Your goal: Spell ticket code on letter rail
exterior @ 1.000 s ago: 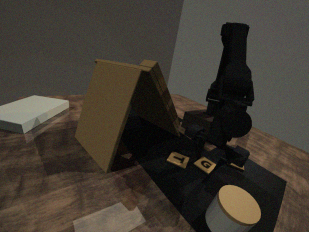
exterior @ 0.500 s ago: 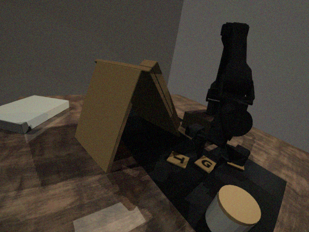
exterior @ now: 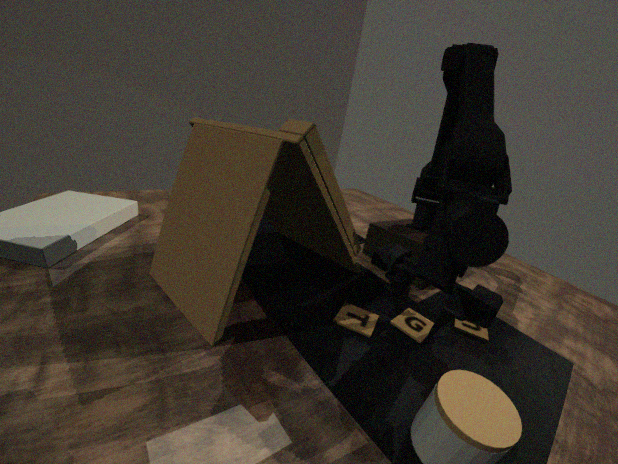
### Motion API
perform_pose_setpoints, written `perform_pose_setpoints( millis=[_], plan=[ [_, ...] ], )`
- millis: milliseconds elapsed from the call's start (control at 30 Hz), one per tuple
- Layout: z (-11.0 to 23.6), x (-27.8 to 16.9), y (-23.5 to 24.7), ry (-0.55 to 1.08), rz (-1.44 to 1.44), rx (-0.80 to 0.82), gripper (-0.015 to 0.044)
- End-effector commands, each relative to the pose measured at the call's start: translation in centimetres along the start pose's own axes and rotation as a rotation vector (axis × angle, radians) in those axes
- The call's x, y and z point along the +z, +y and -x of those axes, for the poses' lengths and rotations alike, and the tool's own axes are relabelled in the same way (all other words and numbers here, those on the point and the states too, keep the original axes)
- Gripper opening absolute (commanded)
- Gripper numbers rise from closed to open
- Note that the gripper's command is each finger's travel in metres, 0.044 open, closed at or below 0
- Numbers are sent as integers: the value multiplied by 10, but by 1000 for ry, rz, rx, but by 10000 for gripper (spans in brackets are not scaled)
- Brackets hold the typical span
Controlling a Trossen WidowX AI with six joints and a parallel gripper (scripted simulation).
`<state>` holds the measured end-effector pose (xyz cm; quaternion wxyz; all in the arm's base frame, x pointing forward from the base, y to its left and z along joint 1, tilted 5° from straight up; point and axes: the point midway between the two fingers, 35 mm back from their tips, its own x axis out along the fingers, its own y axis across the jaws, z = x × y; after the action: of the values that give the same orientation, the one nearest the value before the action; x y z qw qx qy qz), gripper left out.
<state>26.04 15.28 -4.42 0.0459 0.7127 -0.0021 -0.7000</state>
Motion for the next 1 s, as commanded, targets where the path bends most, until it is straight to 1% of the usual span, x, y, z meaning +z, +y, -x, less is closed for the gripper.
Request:
perform_pose_setpoints(
  millis=[0,967],
  plan=[
    [3,0,0,3,-3,1,0],
    [16,2,0,3,-3,1,0]
  ],
)
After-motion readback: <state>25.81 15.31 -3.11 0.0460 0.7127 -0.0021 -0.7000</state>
